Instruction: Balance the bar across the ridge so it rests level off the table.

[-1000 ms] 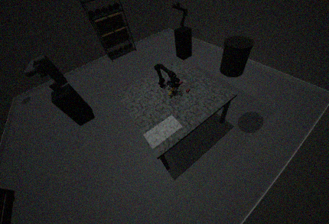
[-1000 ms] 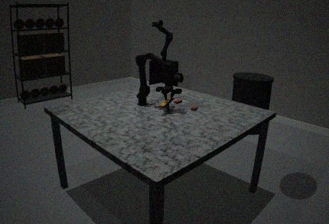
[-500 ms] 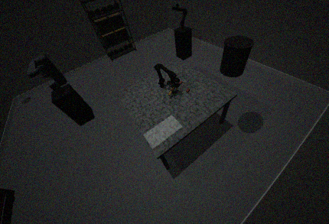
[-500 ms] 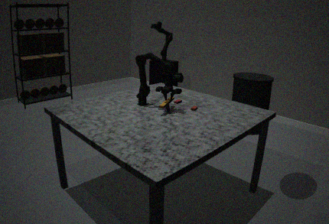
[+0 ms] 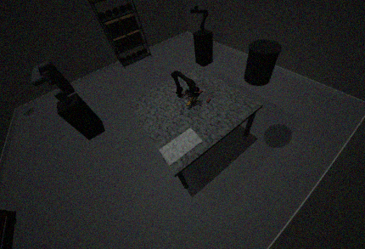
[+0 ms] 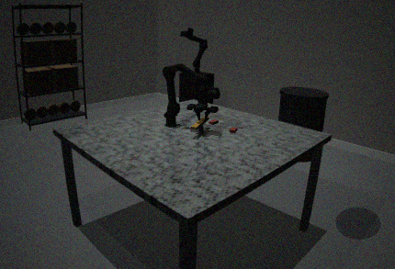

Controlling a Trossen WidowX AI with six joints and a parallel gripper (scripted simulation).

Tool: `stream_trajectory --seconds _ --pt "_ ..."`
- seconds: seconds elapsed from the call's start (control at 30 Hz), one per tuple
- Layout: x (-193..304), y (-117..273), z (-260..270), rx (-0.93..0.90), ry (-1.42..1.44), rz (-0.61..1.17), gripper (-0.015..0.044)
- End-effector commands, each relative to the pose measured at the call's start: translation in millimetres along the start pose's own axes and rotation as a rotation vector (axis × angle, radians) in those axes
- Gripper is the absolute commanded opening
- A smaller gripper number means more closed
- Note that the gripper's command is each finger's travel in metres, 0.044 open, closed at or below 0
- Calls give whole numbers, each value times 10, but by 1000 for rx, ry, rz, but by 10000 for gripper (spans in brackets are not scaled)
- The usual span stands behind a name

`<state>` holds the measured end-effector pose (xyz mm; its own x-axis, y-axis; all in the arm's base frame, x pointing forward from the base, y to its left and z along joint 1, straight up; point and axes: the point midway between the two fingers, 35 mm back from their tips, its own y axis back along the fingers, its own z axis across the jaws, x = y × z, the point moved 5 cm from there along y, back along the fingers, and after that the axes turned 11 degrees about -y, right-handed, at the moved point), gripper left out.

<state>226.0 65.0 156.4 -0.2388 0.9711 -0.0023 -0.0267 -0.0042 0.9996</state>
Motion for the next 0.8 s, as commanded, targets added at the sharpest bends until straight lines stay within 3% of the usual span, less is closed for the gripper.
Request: stream_trajectory --seconds 0.0,0.77 --pt "0 0 0 0 0 0 169" --pt "0 0 0 0 0 0 185"
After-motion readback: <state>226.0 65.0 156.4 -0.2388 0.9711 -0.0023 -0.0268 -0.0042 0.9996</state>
